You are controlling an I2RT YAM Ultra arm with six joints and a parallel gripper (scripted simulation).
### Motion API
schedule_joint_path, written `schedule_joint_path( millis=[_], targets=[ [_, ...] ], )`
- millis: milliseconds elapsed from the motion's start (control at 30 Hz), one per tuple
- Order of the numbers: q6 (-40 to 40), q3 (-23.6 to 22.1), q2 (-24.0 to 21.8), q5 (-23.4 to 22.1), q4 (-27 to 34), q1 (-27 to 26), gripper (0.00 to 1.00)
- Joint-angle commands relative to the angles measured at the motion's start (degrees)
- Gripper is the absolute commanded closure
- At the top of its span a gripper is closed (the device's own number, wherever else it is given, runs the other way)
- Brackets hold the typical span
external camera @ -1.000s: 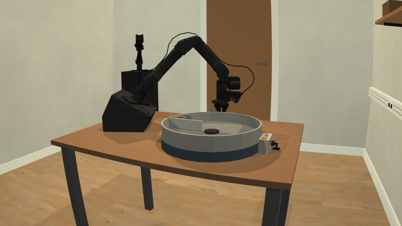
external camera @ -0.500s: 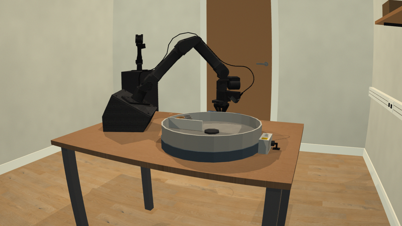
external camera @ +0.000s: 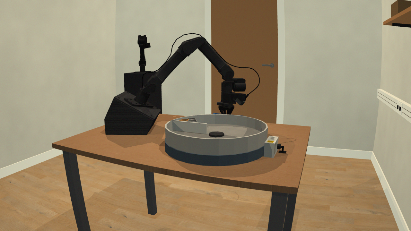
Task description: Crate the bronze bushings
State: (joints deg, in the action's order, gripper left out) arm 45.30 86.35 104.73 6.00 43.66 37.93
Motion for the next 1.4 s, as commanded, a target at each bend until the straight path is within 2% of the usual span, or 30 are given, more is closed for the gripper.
schedule_joint_path(
  millis=[0, 500, 900, 1367],
  targets=[
    [-0.3, 1.6, -1.9, -0.2, 0.3, 0.1, 0.84],
    [-0.3, 1.6, -1.9, -0.2, 0.3, 0.1, 0.84],
    [0.5, 2.3, -3.9, 0.3, 3.3, 0.8, 0.84],
    [1.5, 8.1, -9.6, 1.0, 14.8, 2.0, 0.84]
  ],
)
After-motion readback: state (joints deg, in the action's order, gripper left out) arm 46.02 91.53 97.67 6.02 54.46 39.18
